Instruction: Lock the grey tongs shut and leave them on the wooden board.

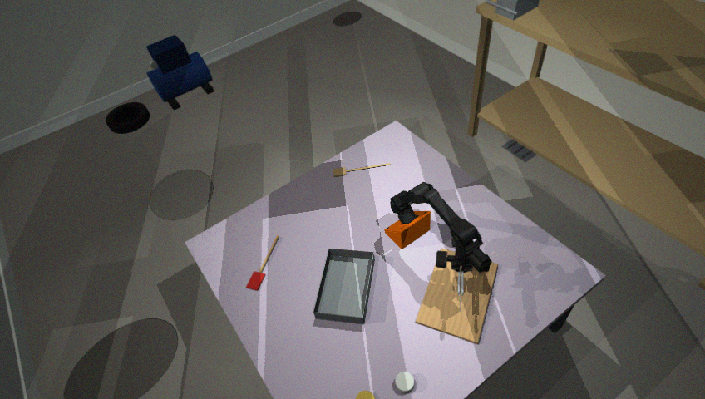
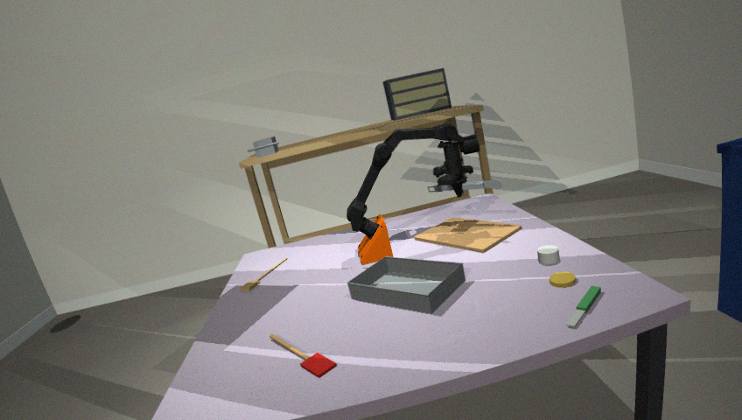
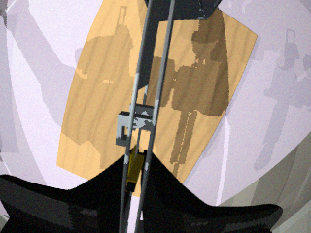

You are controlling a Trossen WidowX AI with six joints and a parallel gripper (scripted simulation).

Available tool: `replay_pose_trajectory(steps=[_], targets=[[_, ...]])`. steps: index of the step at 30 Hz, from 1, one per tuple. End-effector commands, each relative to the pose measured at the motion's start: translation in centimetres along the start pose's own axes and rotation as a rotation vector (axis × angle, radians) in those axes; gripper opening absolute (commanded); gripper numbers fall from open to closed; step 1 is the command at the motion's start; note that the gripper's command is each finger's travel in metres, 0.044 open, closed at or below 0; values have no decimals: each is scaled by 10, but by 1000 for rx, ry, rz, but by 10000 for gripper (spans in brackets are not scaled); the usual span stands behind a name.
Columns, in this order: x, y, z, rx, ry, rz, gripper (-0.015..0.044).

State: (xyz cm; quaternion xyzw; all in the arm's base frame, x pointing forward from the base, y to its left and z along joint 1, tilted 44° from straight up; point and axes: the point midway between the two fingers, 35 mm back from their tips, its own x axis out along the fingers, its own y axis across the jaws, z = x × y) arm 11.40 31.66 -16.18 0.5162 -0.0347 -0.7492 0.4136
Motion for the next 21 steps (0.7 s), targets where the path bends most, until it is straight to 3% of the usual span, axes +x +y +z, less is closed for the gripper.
replay_pose_trajectory(steps=[1, 21], targets=[[1, -1, -2, -5, 8, -6, -150], [17, -20, -11, -50, 350, 29, -150]])
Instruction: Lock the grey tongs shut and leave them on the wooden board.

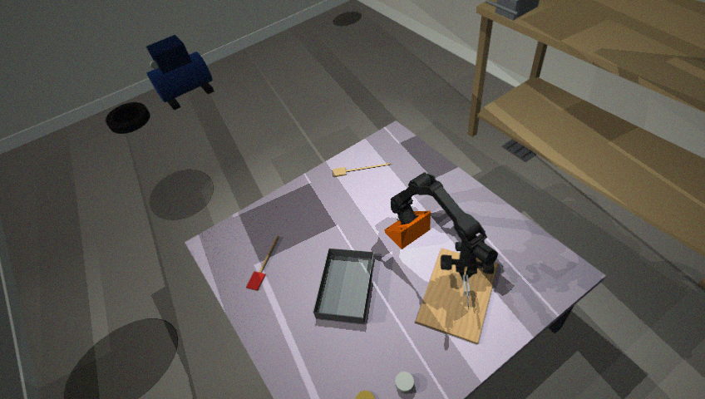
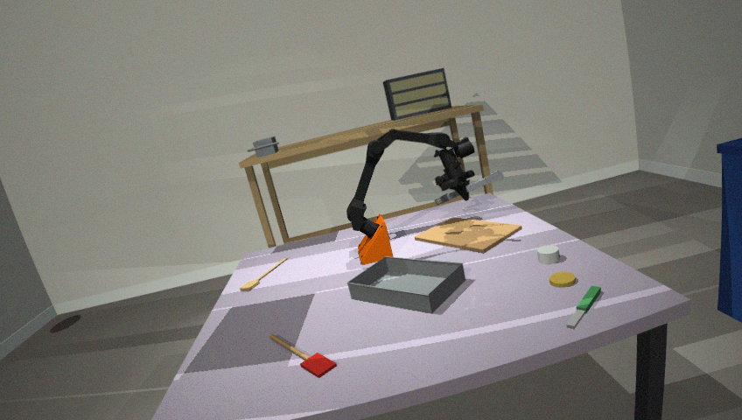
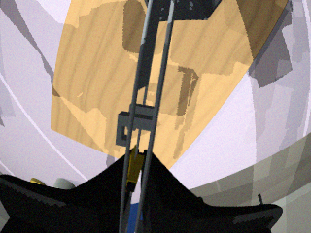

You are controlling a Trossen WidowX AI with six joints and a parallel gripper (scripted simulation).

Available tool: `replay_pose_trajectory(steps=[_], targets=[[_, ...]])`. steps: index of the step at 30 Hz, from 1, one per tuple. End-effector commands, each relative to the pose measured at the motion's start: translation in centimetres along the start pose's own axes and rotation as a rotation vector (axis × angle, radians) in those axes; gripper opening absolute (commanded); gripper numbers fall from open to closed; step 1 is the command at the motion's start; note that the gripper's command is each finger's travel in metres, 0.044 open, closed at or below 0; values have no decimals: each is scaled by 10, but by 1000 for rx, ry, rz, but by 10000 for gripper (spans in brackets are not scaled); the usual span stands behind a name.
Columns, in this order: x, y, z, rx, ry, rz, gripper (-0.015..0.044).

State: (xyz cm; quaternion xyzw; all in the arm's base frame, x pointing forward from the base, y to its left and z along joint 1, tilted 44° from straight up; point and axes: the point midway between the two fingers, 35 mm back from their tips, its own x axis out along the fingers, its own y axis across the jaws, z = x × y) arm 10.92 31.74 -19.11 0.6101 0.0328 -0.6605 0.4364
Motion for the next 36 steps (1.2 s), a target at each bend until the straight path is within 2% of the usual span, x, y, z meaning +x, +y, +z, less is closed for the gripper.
replay_pose_trajectory(steps=[1, 36], targets=[[-4, -3, -2, -9, 78, -1, -150], [-11, -4, 18, 5, 682, 5, -150]])
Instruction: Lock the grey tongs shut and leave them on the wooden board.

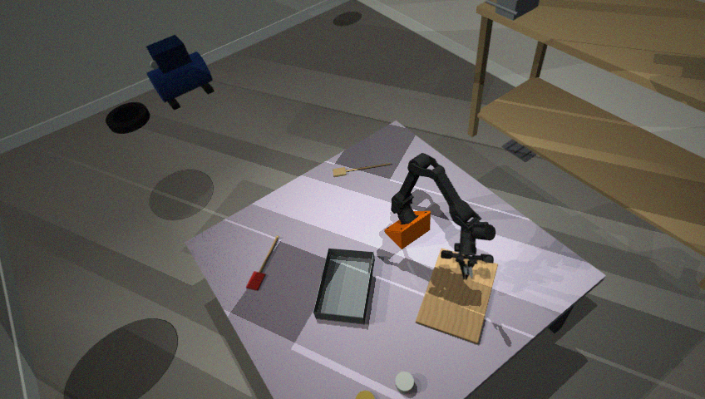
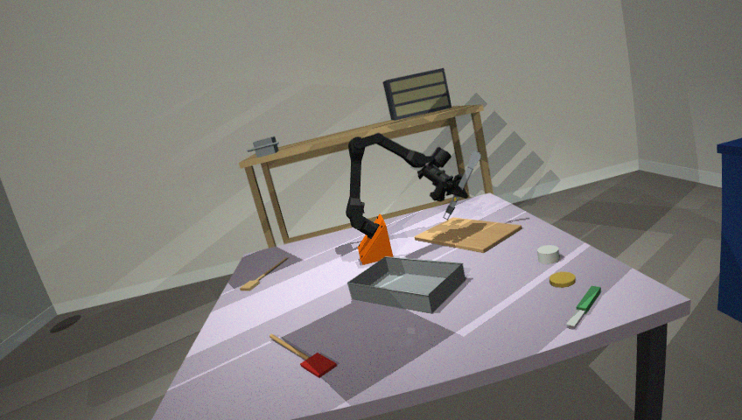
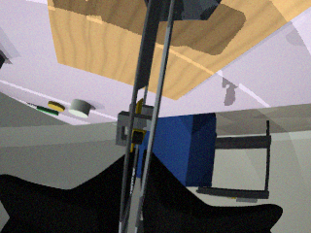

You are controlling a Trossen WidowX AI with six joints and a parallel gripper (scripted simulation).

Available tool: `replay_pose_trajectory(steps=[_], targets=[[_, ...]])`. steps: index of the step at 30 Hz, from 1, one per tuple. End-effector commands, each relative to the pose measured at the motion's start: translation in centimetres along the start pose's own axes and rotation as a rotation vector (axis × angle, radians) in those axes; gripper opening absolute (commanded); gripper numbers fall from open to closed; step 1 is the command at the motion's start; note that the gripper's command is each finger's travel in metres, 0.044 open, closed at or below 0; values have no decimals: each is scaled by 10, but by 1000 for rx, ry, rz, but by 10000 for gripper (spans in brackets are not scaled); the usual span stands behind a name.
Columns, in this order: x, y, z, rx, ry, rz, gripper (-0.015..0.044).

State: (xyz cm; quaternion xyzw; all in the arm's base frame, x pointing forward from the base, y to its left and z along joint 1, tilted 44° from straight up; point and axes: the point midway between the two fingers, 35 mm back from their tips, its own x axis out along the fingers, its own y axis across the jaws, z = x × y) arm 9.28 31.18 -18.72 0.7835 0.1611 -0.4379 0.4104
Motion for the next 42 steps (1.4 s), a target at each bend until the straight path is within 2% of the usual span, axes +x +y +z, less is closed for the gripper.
replay_pose_trajectory(steps=[1, 16, 42], targets=[[-9, 1, -4, 11, 74, -7, -150], [-31, 17, 4, 56, 287, -14, -150], [-31, 18, 4, 56, 290, -14, -150]])
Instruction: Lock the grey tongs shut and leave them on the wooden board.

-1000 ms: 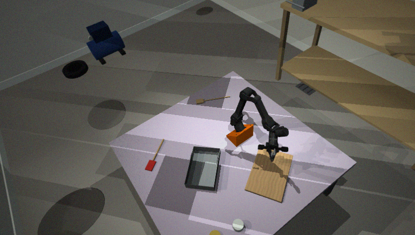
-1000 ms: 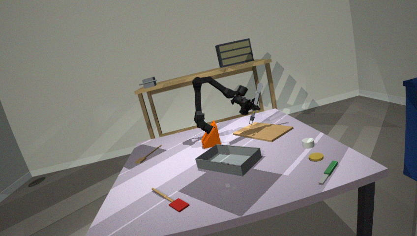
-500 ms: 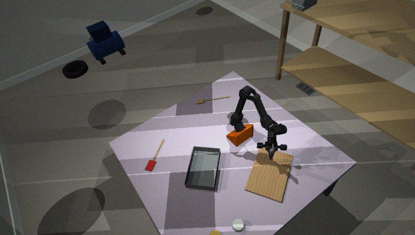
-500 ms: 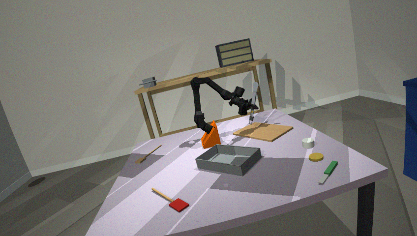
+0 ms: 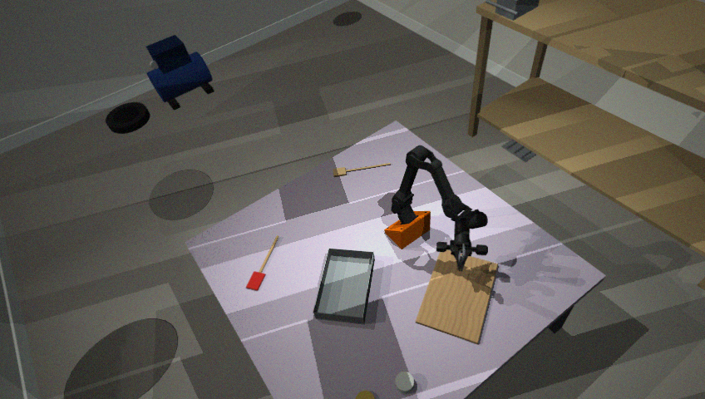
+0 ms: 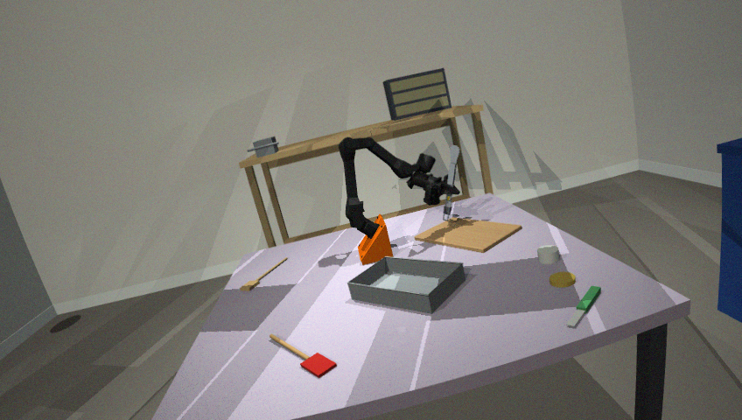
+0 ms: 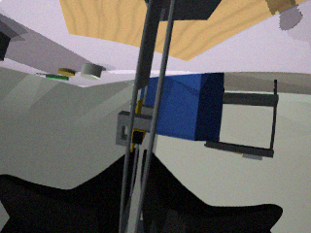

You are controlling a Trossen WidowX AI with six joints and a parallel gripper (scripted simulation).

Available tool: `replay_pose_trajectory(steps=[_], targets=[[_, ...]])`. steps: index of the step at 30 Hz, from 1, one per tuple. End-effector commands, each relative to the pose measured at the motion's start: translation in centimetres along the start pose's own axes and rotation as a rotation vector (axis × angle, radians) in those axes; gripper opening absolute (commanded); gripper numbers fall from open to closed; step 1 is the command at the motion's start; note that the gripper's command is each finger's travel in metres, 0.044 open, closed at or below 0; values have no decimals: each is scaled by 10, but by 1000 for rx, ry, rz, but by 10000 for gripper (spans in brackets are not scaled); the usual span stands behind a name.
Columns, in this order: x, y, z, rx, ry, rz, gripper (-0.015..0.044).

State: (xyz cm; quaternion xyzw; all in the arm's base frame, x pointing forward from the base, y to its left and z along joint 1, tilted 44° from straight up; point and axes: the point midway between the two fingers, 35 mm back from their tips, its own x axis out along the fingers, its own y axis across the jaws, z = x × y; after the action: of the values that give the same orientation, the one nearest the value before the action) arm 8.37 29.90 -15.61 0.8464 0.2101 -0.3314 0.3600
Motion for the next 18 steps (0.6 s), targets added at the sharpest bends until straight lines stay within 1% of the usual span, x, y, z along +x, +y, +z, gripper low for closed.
replay_pose_trajectory(steps=[1, 12, 18], targets=[[-1, 0, -3, 3, 10, -1, -150], [-1, -1, -3, 2, 8, -1, -150], [7, -7, -3, -14, -58, 1, -150]])
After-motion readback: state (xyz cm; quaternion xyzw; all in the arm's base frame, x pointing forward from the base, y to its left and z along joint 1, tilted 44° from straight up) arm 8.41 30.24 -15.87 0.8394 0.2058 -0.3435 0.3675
